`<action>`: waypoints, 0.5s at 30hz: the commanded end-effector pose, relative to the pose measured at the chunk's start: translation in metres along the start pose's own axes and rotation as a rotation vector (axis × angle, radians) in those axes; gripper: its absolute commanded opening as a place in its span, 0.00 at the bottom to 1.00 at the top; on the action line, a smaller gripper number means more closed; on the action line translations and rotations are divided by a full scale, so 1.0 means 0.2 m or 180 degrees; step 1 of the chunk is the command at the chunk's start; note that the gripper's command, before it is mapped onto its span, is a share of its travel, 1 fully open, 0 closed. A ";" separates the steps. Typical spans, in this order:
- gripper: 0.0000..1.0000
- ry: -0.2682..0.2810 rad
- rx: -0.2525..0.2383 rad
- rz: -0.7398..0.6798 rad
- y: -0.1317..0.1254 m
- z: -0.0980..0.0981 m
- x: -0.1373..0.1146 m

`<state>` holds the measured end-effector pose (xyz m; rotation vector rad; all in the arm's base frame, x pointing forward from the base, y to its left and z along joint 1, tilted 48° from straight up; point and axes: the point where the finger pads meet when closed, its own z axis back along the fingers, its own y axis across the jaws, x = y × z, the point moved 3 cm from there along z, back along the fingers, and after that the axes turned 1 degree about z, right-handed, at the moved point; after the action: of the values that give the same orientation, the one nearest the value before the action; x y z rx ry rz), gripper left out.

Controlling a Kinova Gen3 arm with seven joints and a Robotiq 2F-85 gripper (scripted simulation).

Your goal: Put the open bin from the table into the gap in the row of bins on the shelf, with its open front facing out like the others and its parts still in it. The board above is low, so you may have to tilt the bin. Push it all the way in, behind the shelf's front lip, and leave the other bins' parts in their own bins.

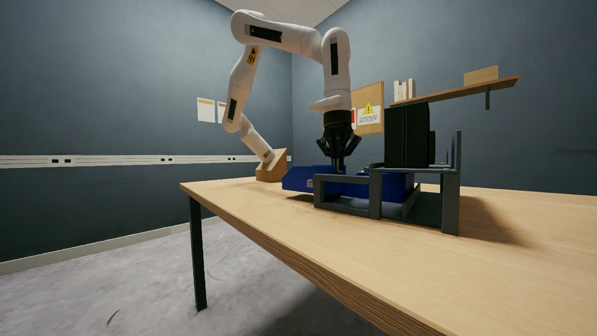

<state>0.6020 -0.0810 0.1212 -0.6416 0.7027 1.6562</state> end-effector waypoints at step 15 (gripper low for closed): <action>0.10 0.0001 -0.0104 0.0000 0.00 0.01 0.00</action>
<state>0.6001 -0.0826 0.1204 -0.6620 0.6823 1.6679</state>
